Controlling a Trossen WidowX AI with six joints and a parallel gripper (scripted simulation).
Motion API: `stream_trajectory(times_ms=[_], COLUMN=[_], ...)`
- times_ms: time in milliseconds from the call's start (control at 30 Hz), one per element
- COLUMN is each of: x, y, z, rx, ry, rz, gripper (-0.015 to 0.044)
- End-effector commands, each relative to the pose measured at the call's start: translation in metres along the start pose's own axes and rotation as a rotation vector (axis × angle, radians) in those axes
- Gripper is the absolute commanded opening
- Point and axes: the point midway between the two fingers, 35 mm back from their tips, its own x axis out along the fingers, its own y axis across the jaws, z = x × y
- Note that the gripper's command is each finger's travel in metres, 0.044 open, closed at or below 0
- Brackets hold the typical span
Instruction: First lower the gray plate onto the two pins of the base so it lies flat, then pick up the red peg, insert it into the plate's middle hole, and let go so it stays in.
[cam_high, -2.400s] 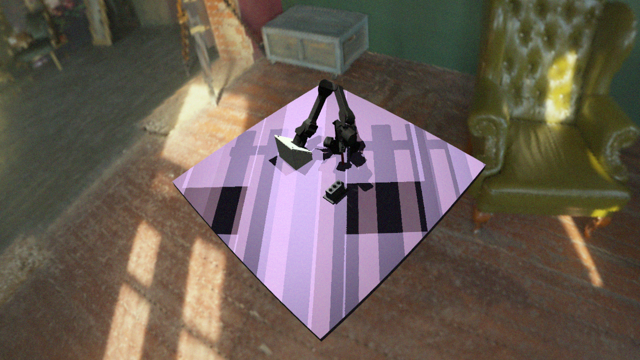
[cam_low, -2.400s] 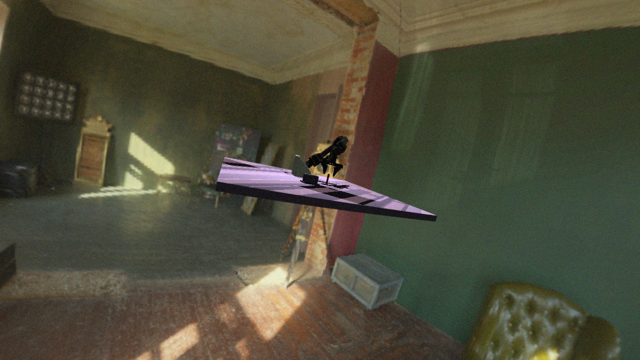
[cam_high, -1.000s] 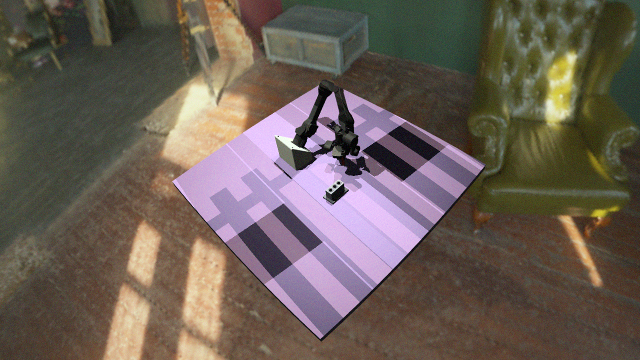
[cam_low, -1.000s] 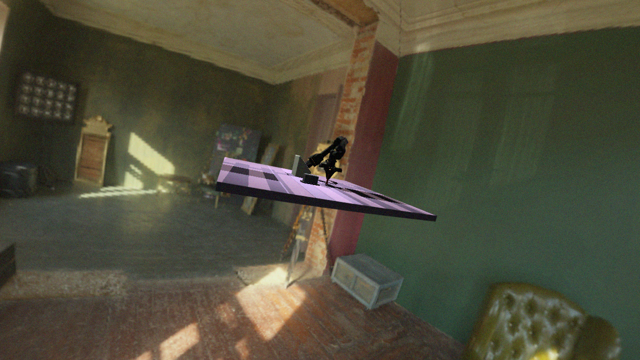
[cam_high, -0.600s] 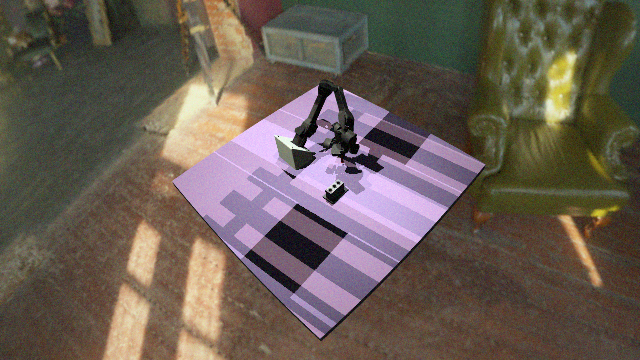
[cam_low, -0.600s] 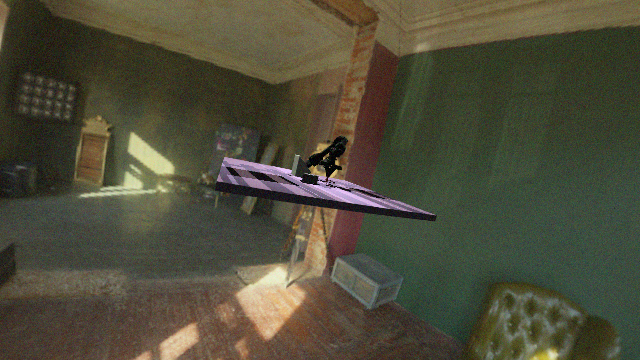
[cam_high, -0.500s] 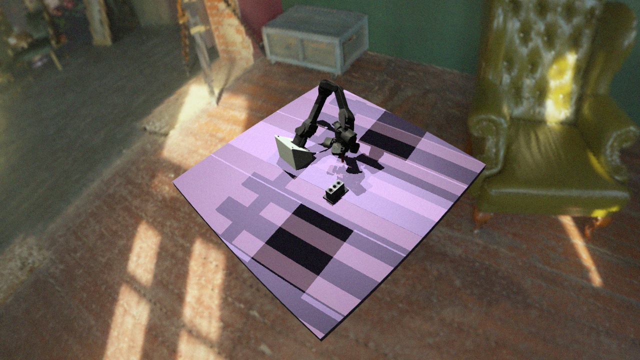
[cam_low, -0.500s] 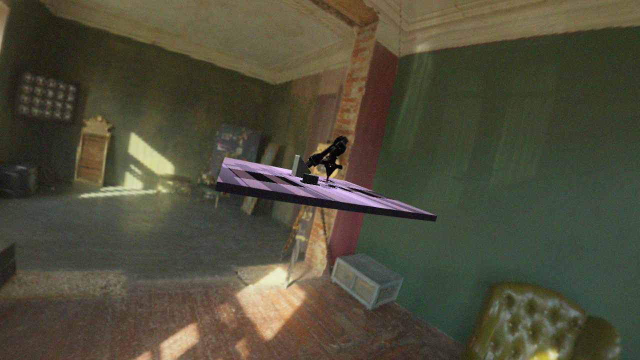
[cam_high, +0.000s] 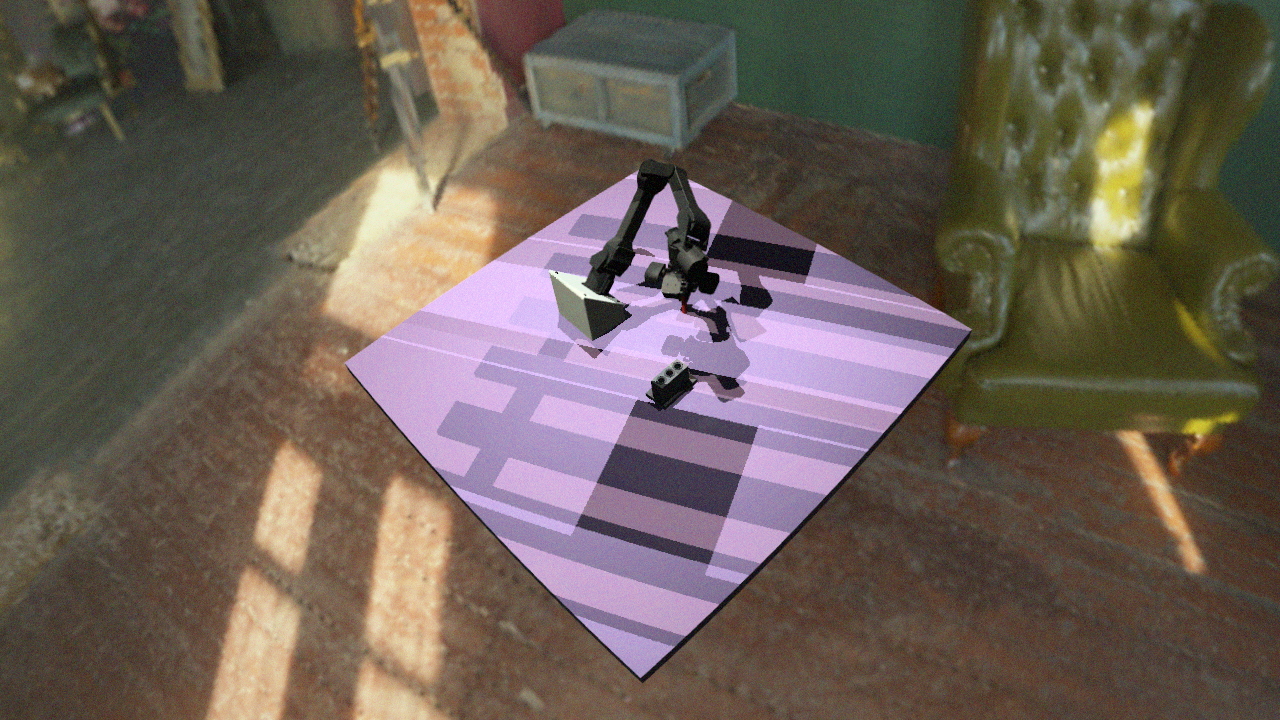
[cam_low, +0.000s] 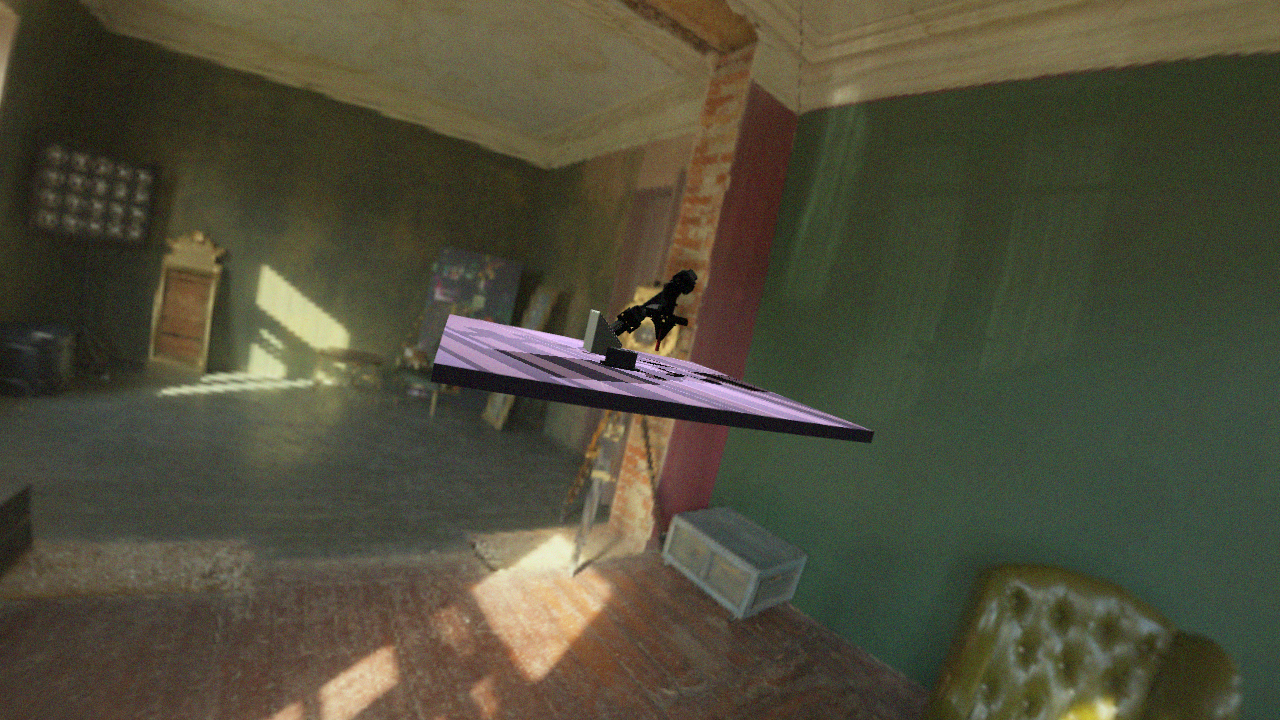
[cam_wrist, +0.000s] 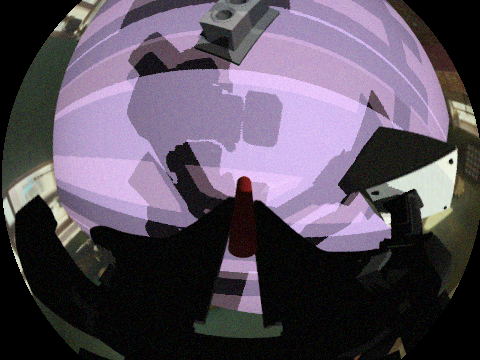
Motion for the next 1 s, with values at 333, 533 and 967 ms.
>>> stream_trajectory(times_ms=[333,533,967], x=[-0.003,-0.006,-0.010], y=[0.010,0.016,0.028], z=[0.022,0.039,0.076], rx=[-0.007,-0.005,-0.005], ry=[-0.009,-0.014,-0.017], rz=[-0.002,-0.004,-0.004], gripper=[0.0000,0.0000,0.0000])
